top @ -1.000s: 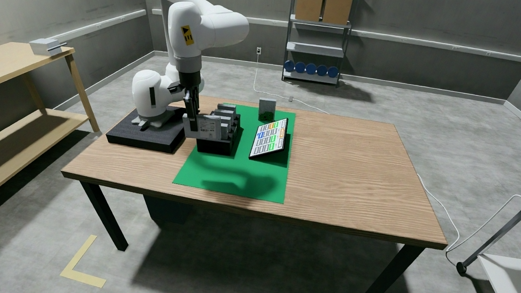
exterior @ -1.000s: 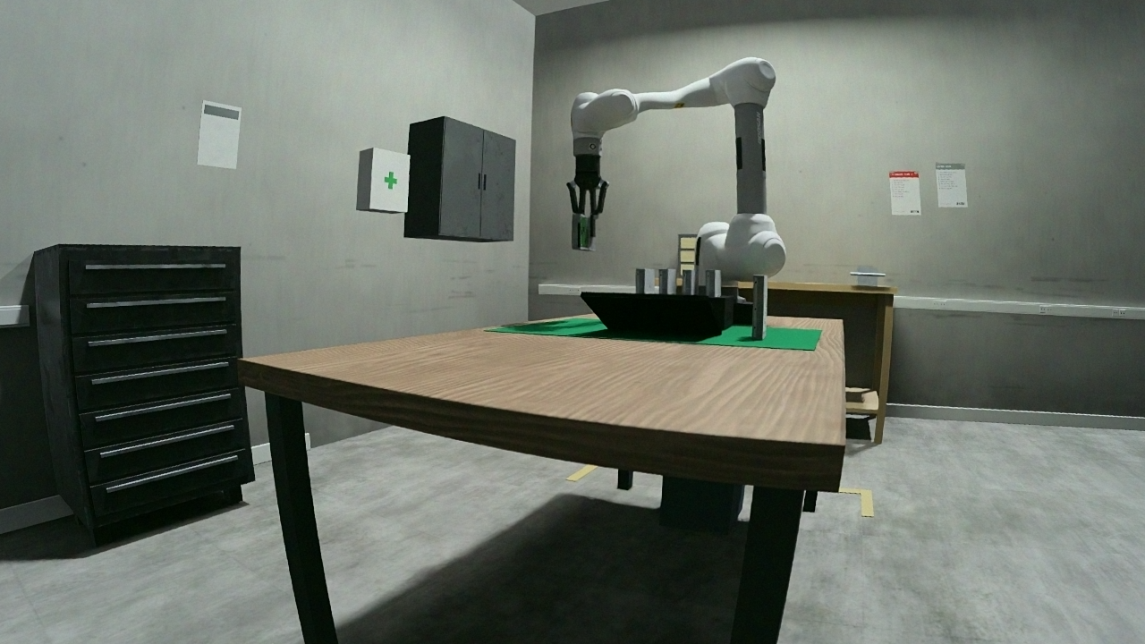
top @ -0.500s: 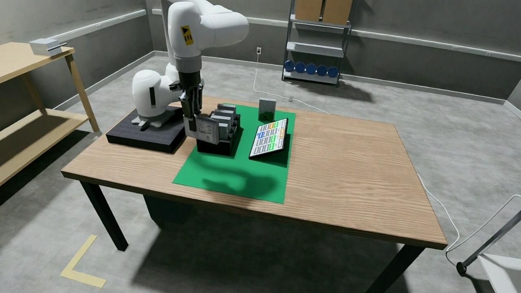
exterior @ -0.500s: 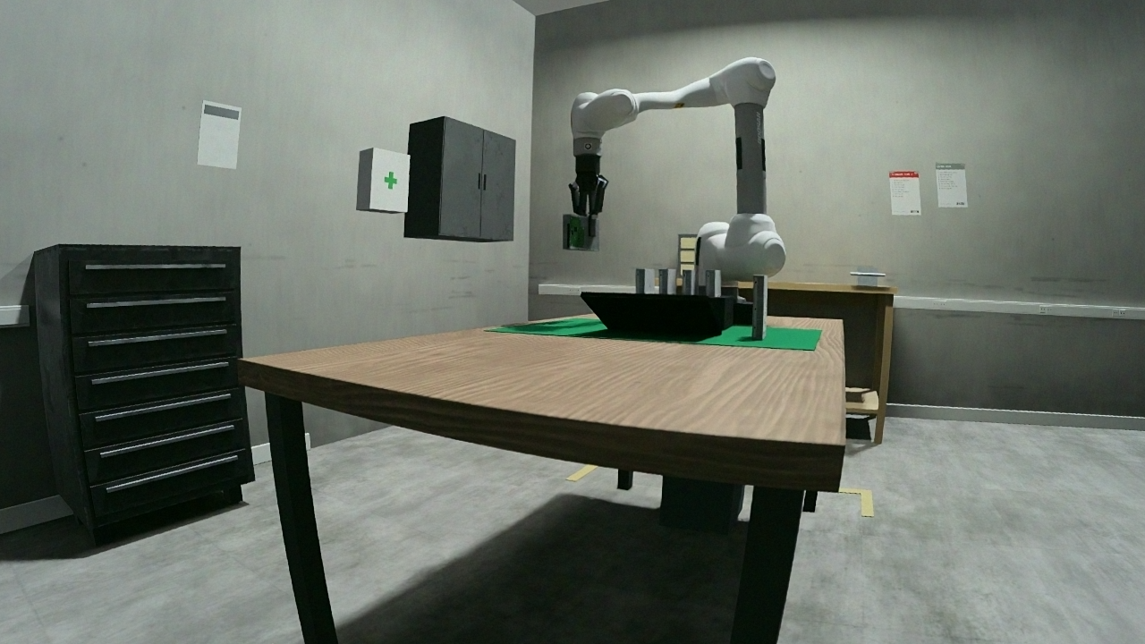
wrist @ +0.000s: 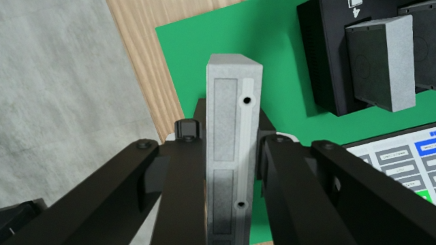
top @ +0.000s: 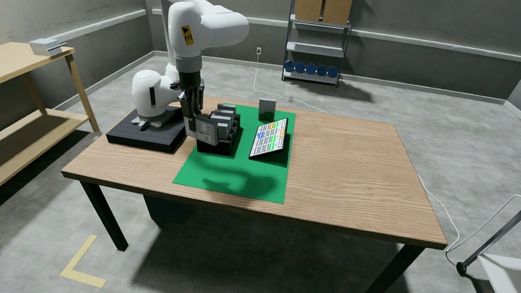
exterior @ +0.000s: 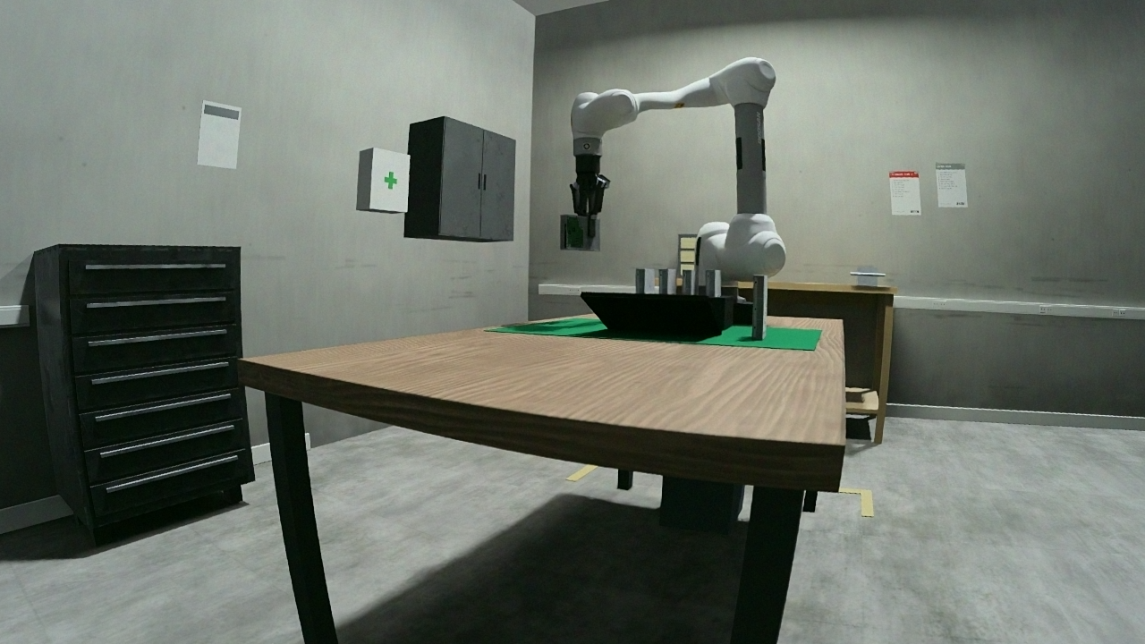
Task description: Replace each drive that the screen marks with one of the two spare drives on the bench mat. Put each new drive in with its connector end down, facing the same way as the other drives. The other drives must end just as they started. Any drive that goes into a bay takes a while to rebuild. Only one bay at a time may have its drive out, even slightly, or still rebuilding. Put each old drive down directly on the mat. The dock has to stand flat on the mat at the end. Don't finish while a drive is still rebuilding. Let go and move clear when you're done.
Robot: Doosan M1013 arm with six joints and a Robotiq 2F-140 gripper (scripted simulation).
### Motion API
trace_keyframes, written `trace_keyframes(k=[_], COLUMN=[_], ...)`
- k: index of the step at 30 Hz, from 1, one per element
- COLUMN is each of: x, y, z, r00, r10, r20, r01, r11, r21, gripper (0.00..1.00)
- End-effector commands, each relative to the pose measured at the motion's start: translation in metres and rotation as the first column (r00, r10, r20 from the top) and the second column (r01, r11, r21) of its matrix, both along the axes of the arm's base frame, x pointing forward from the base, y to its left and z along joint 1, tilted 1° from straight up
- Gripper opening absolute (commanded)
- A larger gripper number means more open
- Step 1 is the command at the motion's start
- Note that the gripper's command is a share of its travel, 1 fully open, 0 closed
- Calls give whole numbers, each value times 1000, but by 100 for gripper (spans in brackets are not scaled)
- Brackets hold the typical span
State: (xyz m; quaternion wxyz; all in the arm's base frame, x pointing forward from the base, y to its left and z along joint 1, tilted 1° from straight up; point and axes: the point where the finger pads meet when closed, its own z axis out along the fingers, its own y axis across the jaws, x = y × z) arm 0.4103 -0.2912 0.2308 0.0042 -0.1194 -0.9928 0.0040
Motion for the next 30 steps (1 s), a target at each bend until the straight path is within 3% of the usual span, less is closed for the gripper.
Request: trace_keyframes(k=[1,12,22,30], x=[0,0,0,0], y=[0,0,0,0], z=[1,1,1,1], r00=[1000,982,910,886], r10=[-17,-186,-414,-464], r20=[1,2,5,5], r01=[17,186,414,464], r11=[1000,982,910,886], r21=[0,-2,-3,-3], gripper=[10,10,10,10])
